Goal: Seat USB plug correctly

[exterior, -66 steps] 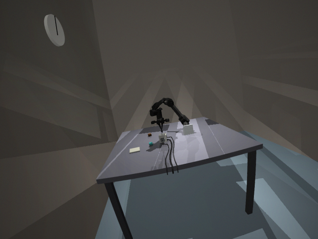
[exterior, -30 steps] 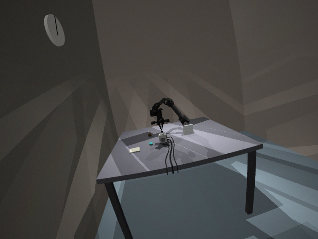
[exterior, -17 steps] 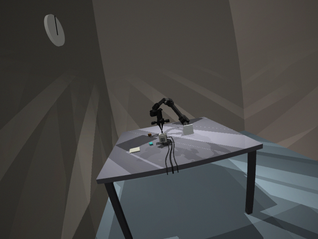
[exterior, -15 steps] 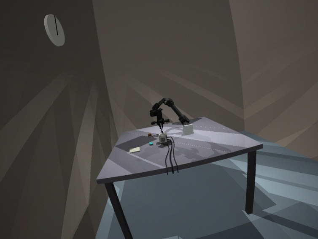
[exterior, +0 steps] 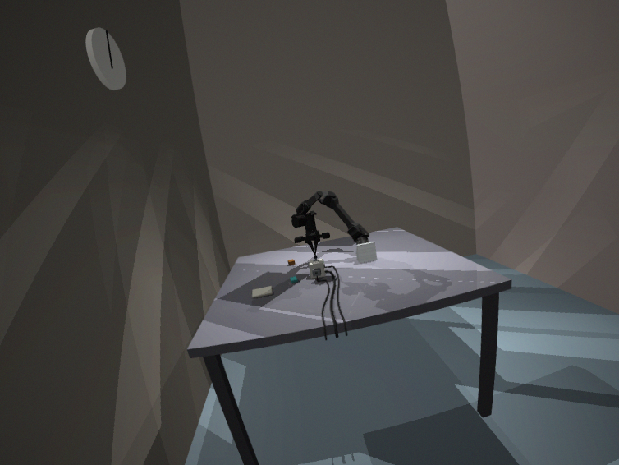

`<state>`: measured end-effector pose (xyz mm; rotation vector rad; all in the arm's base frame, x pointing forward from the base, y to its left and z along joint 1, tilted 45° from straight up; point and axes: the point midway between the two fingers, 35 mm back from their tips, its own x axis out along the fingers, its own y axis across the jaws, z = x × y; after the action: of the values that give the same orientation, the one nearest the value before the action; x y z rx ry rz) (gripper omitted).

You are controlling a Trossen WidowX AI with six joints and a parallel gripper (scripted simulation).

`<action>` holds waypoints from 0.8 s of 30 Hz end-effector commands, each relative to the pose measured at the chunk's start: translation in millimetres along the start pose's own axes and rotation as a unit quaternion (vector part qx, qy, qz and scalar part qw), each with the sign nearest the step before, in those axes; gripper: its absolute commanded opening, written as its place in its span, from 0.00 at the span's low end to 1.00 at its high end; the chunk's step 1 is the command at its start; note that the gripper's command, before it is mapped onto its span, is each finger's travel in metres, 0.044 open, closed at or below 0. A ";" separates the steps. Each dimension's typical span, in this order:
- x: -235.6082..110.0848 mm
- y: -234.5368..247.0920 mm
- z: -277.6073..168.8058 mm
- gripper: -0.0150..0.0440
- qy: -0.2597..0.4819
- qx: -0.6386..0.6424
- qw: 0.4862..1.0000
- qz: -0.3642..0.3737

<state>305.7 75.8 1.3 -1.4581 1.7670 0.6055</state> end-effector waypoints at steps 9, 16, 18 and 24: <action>1.6 0.4 0.1 0.25 -0.001 -0.001 1.000 0.001; 2.5 0.4 0.0 0.25 -0.001 -0.001 1.000 0.001; 2.7 0.4 0.0 0.25 -0.001 -0.001 1.000 0.001; 3.4 0.4 -0.1 0.25 -0.001 -0.001 1.000 0.001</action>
<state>305.3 73.9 -0.9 -1.4564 1.7673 0.6068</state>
